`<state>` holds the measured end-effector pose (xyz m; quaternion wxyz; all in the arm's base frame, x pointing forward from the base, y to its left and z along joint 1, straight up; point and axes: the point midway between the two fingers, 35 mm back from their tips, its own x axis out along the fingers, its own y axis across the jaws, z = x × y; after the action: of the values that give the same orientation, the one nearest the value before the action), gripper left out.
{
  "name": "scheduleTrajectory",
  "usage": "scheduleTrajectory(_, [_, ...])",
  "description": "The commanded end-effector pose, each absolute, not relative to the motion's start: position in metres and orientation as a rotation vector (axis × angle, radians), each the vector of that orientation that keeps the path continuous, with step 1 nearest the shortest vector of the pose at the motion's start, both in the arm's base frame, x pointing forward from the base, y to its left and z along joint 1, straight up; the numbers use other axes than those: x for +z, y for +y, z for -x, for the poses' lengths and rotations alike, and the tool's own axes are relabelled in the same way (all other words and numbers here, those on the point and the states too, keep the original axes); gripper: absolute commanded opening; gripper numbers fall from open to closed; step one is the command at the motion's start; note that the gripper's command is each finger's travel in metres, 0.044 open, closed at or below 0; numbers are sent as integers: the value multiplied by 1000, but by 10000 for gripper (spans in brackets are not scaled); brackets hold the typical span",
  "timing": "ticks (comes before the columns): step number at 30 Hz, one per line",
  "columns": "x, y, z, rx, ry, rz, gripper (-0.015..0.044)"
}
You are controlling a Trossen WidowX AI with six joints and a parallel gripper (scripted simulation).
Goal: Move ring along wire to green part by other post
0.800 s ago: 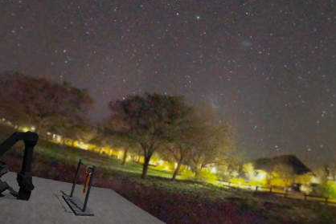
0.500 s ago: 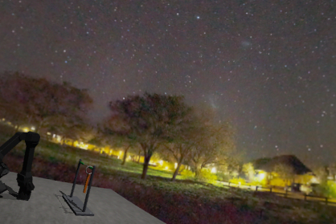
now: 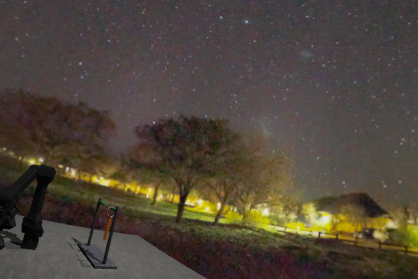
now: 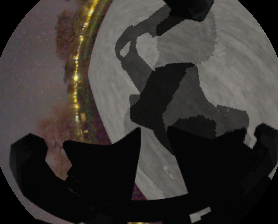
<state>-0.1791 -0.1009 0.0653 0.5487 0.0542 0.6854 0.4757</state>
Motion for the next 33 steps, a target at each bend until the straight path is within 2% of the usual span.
scheduleTrajectory(1, [66,-126,173,1013,1749,-93,160])
scheduleTrajectory(11, [60,-211,125,449,1999,80,160])
scheduleTrajectory(21, [59,-279,58,-151,1867,224,160])
scheduleTrajectory(33, [86,-320,30,-350,1778,392,160])
